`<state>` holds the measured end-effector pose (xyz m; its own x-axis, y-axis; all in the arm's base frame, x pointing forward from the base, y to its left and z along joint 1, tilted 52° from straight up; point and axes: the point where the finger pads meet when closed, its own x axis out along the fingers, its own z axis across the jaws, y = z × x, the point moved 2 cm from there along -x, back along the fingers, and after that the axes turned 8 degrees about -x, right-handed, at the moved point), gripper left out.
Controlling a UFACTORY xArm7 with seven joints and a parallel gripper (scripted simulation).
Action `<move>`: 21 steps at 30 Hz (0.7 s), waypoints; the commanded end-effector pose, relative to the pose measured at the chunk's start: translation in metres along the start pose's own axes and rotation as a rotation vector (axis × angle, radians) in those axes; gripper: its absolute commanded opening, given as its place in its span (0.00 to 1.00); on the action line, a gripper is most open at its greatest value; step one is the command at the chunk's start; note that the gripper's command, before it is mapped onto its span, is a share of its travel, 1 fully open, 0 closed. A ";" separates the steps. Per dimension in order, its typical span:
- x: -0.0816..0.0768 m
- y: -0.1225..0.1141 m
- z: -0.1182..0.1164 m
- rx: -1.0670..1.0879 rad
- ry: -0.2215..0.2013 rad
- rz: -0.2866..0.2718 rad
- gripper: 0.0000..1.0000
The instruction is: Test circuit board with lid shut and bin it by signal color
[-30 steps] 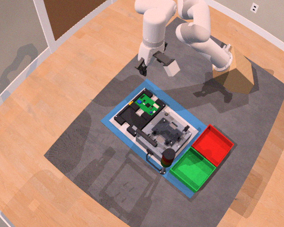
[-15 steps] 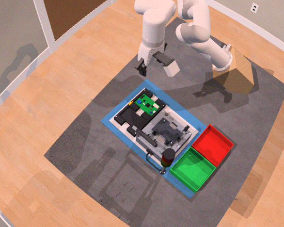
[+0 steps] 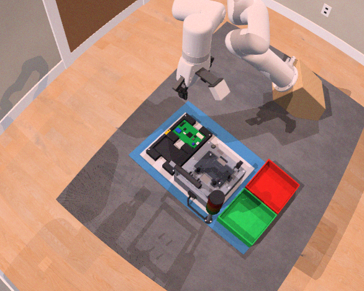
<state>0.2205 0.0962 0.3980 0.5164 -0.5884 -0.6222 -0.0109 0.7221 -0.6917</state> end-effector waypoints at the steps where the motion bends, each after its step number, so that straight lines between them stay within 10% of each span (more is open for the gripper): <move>1: 0.018 0.000 0.001 0.000 -0.003 0.000 1.00; 21: 0.139 0.000 0.001 0.000 -0.003 0.000 1.00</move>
<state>0.2761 0.0249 0.3201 0.5100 -0.5890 -0.6269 -0.0151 0.7225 -0.6912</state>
